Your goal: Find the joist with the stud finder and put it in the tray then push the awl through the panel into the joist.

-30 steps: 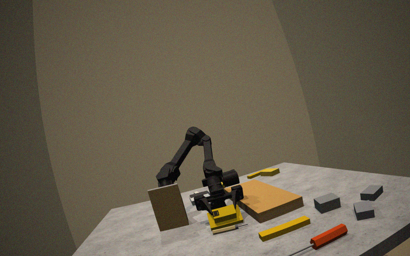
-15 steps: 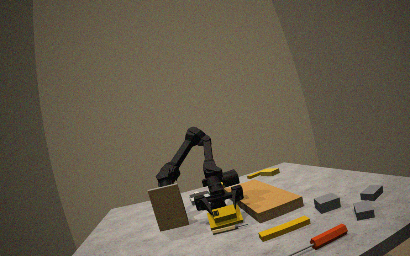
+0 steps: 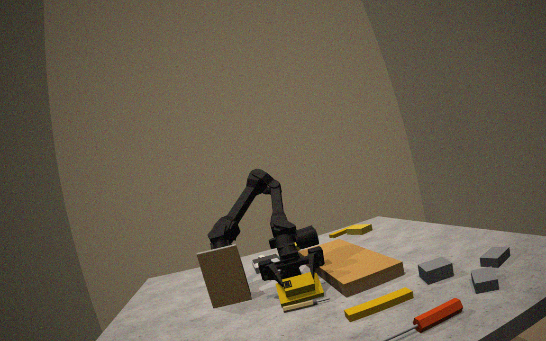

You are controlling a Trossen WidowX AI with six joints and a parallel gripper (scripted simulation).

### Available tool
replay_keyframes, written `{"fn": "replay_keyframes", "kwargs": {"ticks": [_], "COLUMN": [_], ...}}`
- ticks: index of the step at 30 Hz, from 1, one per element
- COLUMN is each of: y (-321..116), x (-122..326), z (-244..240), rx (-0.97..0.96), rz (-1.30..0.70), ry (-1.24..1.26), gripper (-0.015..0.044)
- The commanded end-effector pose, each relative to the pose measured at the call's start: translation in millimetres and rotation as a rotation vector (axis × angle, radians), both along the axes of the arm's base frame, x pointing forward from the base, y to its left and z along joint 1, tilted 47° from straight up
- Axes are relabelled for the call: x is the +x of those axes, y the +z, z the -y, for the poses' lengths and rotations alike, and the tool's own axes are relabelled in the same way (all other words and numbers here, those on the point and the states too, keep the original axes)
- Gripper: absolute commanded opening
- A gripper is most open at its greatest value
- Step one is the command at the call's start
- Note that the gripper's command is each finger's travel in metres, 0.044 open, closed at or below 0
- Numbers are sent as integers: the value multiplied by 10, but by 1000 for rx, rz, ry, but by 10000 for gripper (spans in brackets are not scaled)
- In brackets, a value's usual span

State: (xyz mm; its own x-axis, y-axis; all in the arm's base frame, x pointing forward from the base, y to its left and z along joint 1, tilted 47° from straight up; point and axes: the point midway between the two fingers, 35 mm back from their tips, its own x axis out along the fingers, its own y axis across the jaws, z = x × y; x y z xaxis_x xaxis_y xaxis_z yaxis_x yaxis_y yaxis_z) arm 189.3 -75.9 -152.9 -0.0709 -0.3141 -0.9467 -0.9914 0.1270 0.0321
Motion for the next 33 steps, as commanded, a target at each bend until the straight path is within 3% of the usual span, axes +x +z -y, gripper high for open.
{"fn": "replay_keyframes", "kwargs": {"ticks": [1, 33], "y": [-4, 9], "x": [7, 10], "z": [-29, -57], "rx": [14, 14], "rz": [2, 2], "ry": [6, 6], "gripper": [381, 381]}}
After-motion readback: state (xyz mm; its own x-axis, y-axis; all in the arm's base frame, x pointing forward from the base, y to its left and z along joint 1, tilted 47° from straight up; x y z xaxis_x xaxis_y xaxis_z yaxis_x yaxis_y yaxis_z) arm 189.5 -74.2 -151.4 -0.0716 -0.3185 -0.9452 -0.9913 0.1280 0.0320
